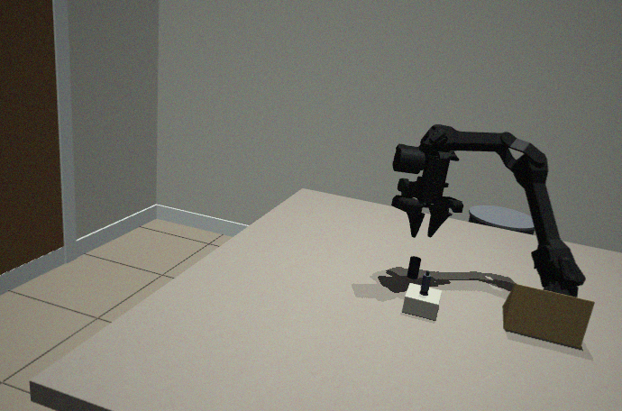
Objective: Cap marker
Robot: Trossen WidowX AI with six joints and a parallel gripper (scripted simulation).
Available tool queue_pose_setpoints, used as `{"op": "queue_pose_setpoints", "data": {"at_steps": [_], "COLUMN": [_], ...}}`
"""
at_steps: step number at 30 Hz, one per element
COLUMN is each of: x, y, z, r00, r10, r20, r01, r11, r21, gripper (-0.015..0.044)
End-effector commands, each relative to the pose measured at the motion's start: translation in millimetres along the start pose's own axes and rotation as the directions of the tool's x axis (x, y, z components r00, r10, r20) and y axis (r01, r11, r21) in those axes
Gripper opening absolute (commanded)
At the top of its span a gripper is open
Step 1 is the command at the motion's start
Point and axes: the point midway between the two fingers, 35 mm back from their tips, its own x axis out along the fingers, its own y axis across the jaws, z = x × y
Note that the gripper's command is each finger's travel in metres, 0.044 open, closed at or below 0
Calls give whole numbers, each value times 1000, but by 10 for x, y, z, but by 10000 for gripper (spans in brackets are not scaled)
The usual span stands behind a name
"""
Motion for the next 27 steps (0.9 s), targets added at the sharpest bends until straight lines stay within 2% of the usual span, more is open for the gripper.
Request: {"op": "queue_pose_setpoints", "data": {"at_steps": [1, 7, 11, 27], "x": [8, 32, 339, 598], "y": [-112, -91, -116, -132], "z": [209, 161, 180, 198], "r00": [996, 996, 995, 995], "r10": [-77, -77, -77, -77], "r20": [54, 54, 55, 56], "r01": [75, 75, 75, 75], "r11": [996, 996, 996, 996], "r21": [39, 39, 40, 40], "gripper": [242, 242, 242, 242]}}
